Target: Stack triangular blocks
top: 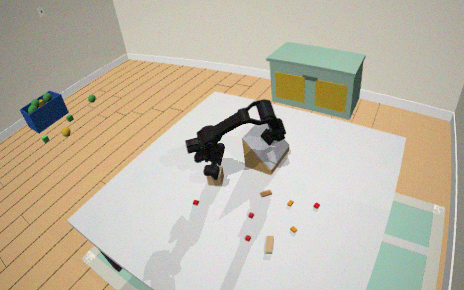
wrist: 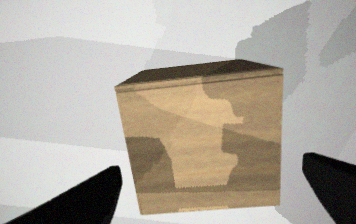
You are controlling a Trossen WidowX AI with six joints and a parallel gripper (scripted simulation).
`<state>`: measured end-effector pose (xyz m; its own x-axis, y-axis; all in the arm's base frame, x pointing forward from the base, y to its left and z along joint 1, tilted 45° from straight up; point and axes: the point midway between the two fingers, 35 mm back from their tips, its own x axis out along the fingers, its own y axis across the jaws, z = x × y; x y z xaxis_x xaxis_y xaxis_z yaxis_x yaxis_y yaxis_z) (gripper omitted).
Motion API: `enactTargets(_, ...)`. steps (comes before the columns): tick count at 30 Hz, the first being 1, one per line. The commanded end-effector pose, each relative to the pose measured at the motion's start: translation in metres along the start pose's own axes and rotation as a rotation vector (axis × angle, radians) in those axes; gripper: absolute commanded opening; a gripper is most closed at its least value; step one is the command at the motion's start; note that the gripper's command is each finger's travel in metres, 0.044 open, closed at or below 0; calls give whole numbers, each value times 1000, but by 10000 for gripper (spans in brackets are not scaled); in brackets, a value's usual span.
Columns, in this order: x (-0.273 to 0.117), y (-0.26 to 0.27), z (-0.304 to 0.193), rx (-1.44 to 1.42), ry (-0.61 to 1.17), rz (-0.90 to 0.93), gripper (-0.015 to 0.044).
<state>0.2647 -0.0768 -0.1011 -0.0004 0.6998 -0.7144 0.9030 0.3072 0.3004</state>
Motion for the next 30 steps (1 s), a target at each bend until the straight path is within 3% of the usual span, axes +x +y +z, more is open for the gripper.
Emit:
enactTargets(1, -56, 3, 6, -13, -28, 7, 440)
enactTargets(5, -96, 0, 1, -13, -26, 7, 440)
enactTargets(30, -91, 0, 3, -4, -35, 19, 440)
